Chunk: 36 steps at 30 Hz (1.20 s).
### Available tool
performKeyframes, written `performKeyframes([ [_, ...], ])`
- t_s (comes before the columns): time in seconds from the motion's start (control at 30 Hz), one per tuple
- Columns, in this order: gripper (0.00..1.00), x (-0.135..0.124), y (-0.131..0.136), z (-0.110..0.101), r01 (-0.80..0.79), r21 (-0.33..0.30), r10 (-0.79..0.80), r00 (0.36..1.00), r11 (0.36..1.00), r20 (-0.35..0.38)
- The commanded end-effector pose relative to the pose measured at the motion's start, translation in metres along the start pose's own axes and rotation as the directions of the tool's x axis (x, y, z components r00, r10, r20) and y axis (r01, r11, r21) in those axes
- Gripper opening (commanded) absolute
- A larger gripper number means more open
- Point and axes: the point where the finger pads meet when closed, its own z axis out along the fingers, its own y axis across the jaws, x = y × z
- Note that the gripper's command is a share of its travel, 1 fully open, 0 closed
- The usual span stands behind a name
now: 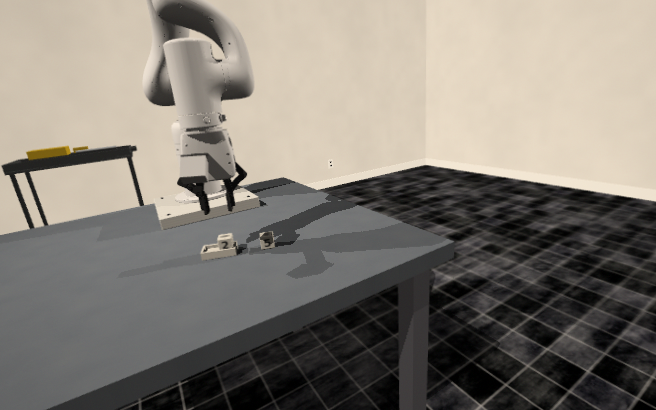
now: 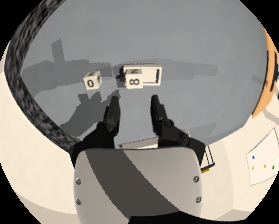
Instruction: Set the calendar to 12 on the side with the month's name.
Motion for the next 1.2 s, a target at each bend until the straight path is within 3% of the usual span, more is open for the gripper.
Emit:
performKeyframes([
  [0.0, 0.47, 0.0008, -0.0002, -0.0006, 0.0, 0.0, 0.0, 1.0, 1.0, -0.002],
  [1.17, 0.47, 0.0008, -0.0003, 0.0069, 0.0, -0.001, 0.0, 1.0, 1.0, -0.002],
])
